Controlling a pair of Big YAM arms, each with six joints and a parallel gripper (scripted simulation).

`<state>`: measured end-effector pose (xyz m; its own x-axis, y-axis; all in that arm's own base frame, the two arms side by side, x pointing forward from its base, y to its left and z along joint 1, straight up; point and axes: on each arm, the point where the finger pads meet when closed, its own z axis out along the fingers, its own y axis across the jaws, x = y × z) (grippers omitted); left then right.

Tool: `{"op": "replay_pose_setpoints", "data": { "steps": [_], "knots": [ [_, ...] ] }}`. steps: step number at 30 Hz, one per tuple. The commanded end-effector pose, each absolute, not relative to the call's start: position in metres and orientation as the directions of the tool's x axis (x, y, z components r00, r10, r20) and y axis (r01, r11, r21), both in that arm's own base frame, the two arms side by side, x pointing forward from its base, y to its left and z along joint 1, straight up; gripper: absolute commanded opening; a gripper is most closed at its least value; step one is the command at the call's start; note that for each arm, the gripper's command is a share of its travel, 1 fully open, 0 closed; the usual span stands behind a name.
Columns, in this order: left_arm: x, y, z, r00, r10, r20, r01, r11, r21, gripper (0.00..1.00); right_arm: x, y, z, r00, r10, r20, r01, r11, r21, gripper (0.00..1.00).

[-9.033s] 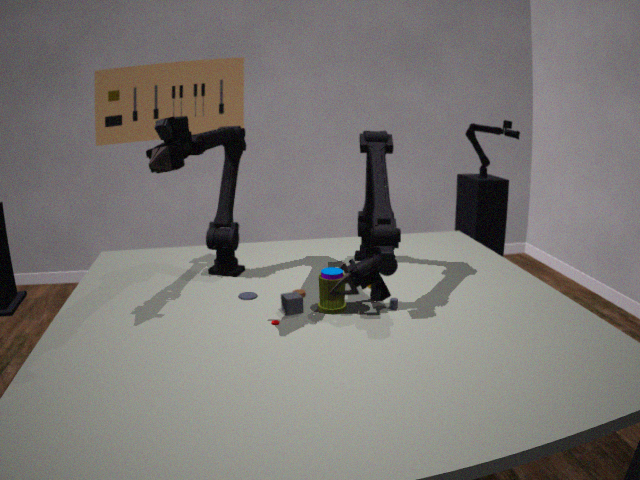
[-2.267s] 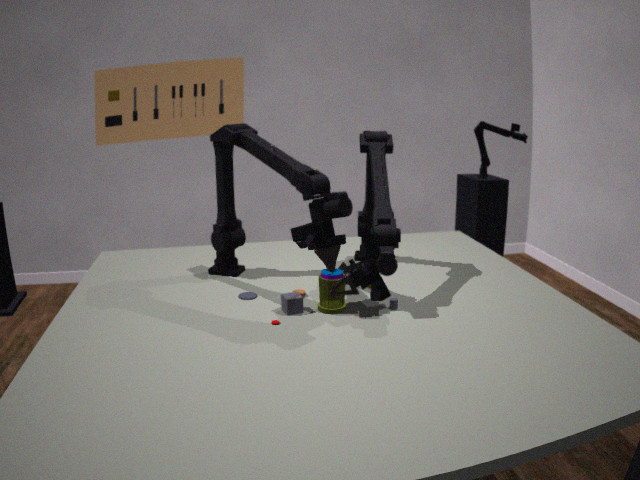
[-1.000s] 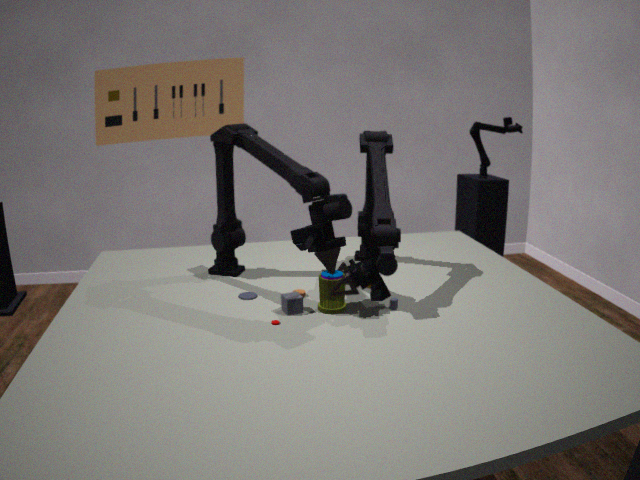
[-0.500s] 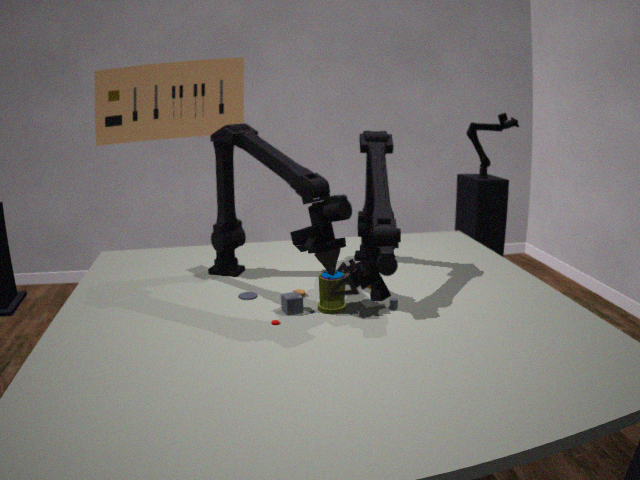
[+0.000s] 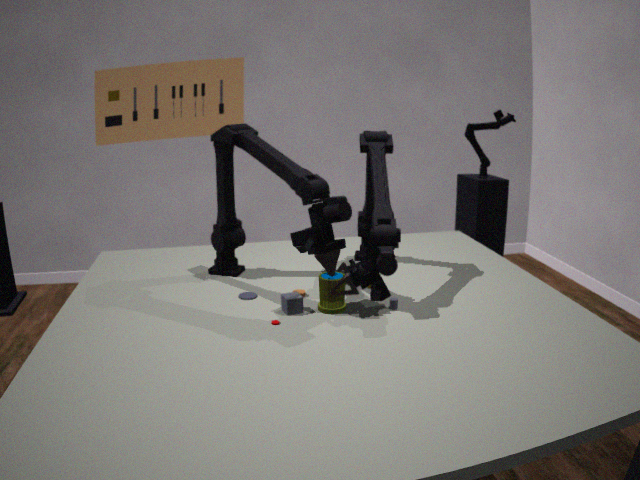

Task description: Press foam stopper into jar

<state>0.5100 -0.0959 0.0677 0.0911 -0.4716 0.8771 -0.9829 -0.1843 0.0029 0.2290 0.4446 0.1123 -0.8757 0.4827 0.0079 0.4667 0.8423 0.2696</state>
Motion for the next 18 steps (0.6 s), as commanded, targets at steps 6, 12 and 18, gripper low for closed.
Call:
{"op": "replay_pose_setpoints", "data": {
  "steps": [6,12,18],
  "knots": [
    [0.5124,-0.0978,0.0888,0.053,-0.472,0.88,-0.984,-0.174,-0.034,0.64,0.2321,0.4367,0.0631,-0.863,0.504,0.011,0.497,0.846,0.192,0.0],
    [0.5124,-0.0978,0.0888,0.053,-0.472,0.88,-0.984,-0.174,-0.034,0.64,0.2318,0.4362,0.0613,-0.863,0.504,0.011,0.497,0.846,0.192,0.0],
    [0.5124,-0.0978,0.0888,0.053,-0.472,0.88,-0.984,-0.174,-0.034,0.64,0.2319,0.4364,0.0596,-0.864,0.504,0.011,0.497,0.846,0.192,0.0]
  ]
}}
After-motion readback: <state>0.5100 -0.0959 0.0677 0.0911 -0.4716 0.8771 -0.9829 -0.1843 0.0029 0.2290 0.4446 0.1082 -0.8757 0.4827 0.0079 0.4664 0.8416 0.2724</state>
